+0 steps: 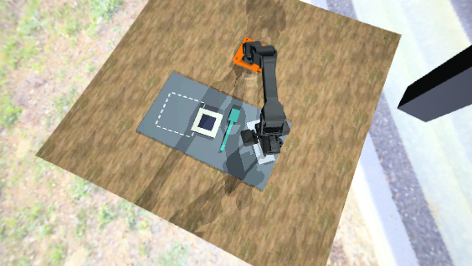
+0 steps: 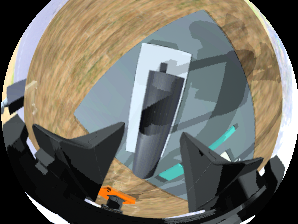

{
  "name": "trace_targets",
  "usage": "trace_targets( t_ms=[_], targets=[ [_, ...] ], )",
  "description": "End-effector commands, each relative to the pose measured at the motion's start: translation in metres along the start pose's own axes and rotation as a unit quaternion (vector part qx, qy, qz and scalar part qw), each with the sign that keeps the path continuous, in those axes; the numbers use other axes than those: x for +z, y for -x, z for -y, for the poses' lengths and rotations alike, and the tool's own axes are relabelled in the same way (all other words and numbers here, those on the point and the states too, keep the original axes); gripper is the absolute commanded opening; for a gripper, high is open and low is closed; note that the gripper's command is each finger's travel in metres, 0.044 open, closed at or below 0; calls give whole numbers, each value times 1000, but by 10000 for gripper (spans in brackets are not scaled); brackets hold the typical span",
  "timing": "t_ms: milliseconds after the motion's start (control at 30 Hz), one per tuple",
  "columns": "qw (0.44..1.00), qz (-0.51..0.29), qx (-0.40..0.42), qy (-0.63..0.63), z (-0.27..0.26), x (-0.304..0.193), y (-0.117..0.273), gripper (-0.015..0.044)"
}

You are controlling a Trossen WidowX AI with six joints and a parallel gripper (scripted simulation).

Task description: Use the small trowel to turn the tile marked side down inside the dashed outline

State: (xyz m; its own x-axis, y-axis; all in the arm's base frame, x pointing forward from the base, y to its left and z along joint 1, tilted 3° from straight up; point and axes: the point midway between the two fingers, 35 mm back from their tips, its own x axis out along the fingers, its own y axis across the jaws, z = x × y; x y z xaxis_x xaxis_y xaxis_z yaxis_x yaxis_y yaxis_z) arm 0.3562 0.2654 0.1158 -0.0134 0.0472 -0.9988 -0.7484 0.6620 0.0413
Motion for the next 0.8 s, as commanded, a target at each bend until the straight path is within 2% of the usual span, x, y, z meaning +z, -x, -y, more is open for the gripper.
trace_targets(
  t_ms=[0, 200, 767],
  targets=[
    [1000, 5, -1, 9, 0, 0, 26, 270],
    [1000, 5, -1, -2, 0, 0, 28, 270],
    [957, 5, 1, -290, 0, -1, 28, 270]
  ],
)
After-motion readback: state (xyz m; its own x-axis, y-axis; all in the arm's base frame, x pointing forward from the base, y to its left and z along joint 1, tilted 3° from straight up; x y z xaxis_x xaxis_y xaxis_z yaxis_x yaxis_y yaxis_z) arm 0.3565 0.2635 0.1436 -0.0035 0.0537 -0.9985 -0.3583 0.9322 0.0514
